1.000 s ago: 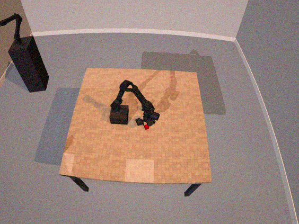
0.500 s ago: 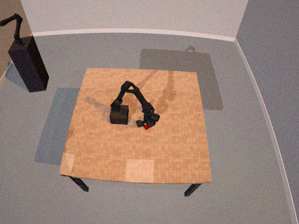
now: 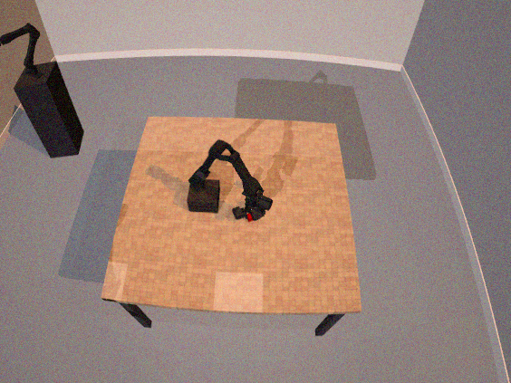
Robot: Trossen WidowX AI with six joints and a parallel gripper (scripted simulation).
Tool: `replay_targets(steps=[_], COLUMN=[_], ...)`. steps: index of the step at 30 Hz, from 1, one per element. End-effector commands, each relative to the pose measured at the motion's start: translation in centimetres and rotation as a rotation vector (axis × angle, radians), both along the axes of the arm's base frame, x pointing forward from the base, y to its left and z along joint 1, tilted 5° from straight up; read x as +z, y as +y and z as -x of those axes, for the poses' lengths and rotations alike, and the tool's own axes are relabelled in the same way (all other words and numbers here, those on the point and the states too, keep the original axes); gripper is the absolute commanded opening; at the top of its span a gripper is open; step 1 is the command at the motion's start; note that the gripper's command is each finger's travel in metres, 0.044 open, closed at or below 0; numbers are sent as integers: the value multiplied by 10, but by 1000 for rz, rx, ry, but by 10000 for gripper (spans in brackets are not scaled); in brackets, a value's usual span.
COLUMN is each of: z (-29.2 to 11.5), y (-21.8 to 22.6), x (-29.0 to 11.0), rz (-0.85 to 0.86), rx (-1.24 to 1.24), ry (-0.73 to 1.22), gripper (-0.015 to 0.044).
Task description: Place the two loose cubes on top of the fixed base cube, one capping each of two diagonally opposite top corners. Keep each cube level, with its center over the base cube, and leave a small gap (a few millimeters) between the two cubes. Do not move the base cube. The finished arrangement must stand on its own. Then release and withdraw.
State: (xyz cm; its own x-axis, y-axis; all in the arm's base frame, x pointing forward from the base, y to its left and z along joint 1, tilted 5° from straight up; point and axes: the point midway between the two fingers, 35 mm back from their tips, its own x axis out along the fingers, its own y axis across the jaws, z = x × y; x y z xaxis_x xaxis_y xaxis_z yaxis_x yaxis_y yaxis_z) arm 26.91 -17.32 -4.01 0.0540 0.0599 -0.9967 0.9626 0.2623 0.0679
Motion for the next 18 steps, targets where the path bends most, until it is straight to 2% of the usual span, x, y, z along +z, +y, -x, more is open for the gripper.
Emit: replay_targets(steps=[1,2,3,18], z=[1,1,1,-2], y=[1,1,1,-4], x=[-2,-2,-2,33], rz=[-4,-4,-4,-3], rx=[-4,-4,-4,-4], ry=[2,2,2,2], gripper=[134,107,105,105])
